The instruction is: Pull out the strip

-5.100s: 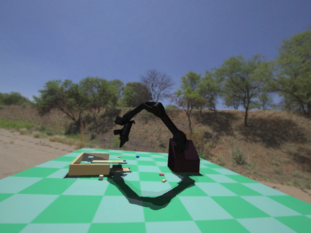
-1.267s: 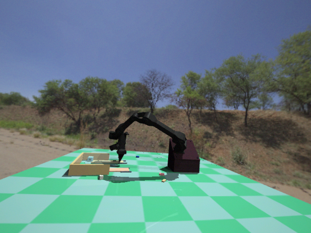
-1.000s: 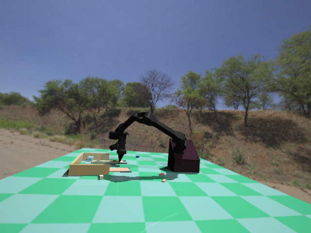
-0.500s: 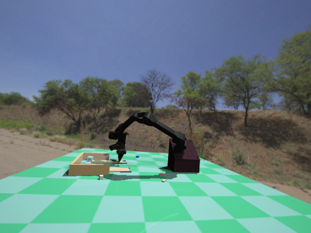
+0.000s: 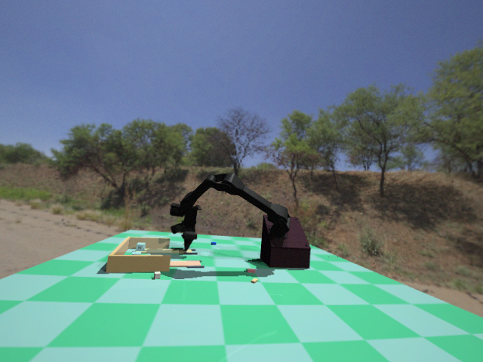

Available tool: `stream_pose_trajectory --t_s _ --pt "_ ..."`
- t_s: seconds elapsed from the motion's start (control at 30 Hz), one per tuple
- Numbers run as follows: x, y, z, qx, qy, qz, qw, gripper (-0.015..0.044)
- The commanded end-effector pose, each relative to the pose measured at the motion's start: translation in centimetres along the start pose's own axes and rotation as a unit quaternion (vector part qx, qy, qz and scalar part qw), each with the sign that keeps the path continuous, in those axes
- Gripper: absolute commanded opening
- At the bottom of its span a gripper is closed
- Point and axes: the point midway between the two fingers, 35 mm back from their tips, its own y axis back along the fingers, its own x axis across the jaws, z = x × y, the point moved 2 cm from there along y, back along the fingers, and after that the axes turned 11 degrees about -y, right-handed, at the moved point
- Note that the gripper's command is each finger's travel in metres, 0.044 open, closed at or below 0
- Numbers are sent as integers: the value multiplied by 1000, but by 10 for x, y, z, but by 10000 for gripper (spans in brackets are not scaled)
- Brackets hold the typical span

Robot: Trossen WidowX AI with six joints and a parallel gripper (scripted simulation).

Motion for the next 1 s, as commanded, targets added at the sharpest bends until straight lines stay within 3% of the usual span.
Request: stream_pose_trajectory --t_s 0.0,0.97 --pt "-2 -5 -12 10 -4 0 1000 0" --pt "-11 -6 -55 11 -5 -1 1000 0"
